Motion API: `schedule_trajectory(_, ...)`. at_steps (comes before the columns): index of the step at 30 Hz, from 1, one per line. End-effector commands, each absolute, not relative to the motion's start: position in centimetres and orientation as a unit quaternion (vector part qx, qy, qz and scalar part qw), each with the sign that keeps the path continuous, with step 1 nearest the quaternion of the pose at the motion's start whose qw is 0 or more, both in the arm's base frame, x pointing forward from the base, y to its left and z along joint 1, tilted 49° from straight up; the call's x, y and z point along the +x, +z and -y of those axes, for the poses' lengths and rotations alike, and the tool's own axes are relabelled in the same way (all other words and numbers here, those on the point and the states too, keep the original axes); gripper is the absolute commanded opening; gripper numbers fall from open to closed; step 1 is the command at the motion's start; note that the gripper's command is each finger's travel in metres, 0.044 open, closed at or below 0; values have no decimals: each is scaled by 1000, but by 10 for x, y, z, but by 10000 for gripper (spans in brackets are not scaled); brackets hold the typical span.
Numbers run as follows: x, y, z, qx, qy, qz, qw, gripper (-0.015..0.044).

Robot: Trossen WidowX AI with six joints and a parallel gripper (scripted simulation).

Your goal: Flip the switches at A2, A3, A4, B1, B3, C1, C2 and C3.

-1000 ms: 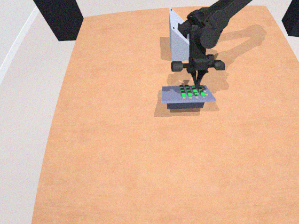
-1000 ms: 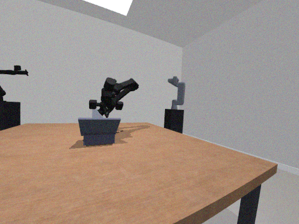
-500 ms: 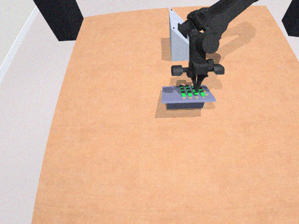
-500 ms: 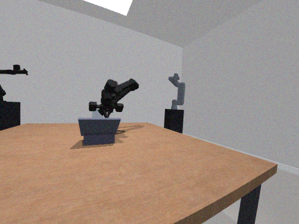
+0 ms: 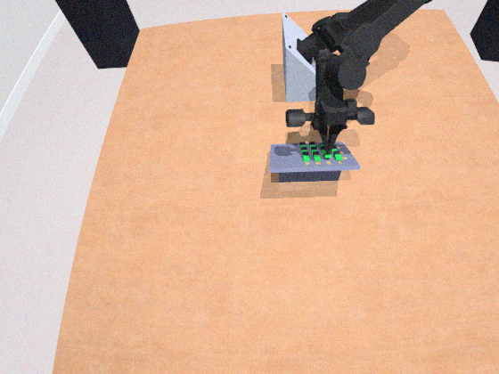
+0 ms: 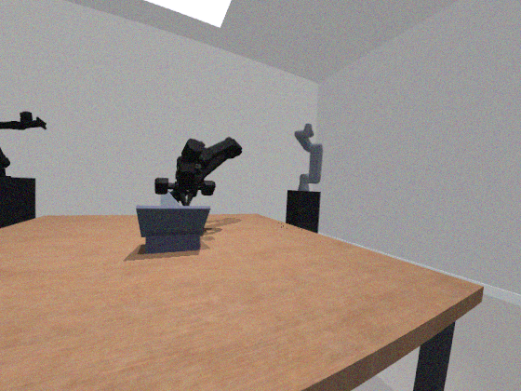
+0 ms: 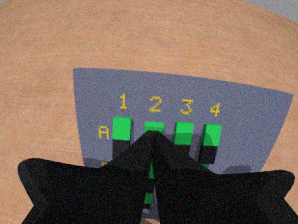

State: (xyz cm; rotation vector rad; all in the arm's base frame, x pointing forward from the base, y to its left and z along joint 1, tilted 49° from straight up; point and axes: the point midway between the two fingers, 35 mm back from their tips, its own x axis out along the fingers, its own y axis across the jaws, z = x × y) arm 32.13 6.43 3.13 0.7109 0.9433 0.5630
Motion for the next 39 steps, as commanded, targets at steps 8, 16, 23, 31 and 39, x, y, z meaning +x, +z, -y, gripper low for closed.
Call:
schedule_trajectory(8, 322, 30, -65, 331, 260, -439, 794, 0)
schedule_trajectory(16, 323, 30, -66, 331, 260, -439, 794, 0)
schedule_trajectory(23, 323, 29, -66, 331, 260, -439, 794, 0)
schedule_trajectory(31, 324, 29, -67, 331, 260, -439, 794, 0)
schedule_trajectory(39, 324, 28, -68, 331, 260, -439, 794, 0)
